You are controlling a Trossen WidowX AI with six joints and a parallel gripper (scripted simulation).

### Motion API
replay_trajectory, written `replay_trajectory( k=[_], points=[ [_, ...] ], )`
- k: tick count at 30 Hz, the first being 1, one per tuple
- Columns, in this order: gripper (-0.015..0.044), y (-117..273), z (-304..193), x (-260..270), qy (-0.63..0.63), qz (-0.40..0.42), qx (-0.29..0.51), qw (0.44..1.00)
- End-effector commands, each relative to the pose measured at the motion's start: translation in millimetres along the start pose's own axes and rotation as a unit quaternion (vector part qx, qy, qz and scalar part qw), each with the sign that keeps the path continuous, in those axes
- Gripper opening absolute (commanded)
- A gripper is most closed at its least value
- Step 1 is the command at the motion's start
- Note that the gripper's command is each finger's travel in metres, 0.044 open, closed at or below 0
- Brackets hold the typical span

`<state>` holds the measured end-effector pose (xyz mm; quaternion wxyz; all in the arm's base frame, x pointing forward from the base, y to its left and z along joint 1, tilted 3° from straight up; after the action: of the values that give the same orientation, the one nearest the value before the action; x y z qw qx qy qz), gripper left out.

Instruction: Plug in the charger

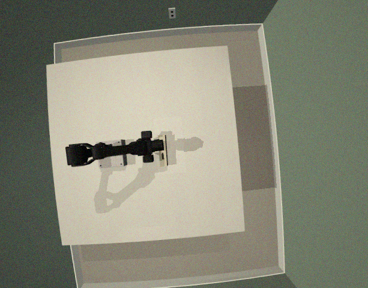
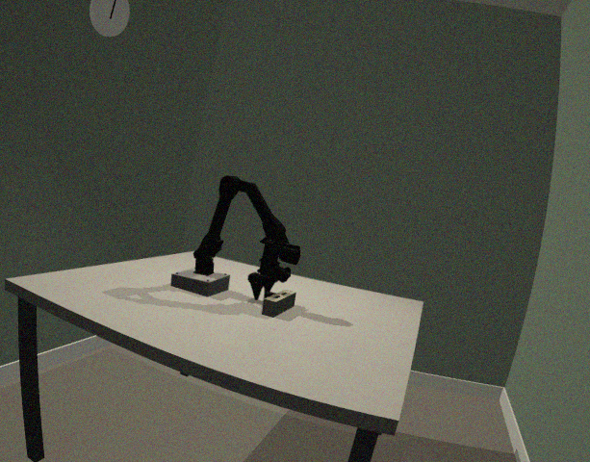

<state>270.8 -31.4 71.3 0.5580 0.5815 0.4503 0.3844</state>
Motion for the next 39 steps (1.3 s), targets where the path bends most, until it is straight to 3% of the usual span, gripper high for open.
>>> replay_trajectory(
  k=[1, 22, 34, 39],
  points=[
    [0.0440, -1.0, -6.2, -1.0, -0.002, -0.001, 0.001, 1.000],
    [0.0440, -1.5, -24.6, -4.3, 0.001, 0.000, -0.003, 1.000],
    [0.0440, 57.7, -54.9, -9.5, -0.001, 0.049, -0.277, 0.960],
    [0.0440, 60.5, -57.1, -10.0, -0.002, 0.052, -0.293, 0.955]
  ],
)
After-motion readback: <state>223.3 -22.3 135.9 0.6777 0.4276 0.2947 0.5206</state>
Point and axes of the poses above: the point midway between the two fingers, 35 mm back from their tips, its own y axis back along the fingers, its own x axis across the jaws, z = x × y, the point moved 8 cm from there along y, back along the fingers, and after that the axes turned 10 degrees about -y, right-handed, at the moved point
